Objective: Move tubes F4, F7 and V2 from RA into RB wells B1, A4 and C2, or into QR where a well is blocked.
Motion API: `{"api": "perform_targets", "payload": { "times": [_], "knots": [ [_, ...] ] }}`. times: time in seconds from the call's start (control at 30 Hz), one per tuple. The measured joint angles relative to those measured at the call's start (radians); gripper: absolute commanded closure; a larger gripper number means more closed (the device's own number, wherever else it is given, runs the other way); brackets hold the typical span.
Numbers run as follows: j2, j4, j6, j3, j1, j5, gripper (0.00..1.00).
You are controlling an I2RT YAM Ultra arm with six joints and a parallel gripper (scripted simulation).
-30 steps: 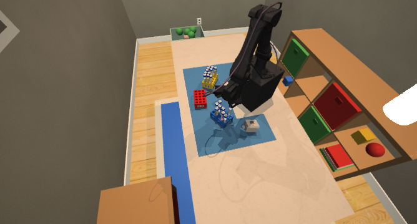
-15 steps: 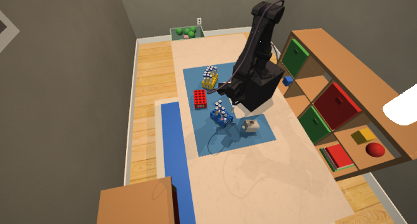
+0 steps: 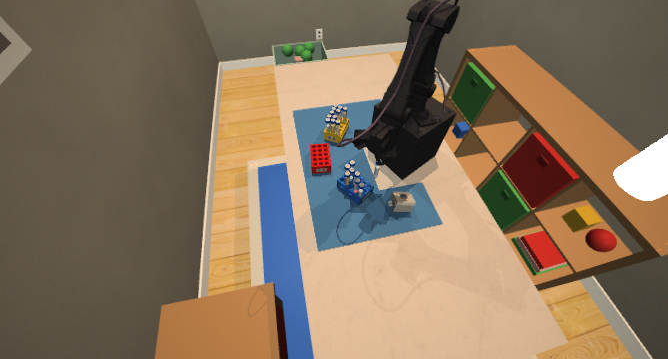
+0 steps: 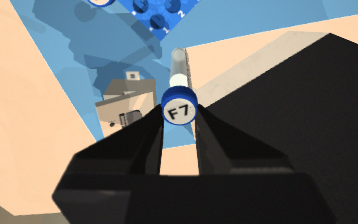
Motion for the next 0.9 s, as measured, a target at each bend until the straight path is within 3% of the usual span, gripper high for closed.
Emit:
{"api": "perform_targets", "payload": {
  "times": [0.23, 0.9],
  "knots": [
    [-0.021, 0.008, -0.005, -0.029, -0.005, 0.0, 1.0],
    [-0.045, 0.016, -0.21, -0.047, -0.24, 0.003, 1.0]
  ]
}}
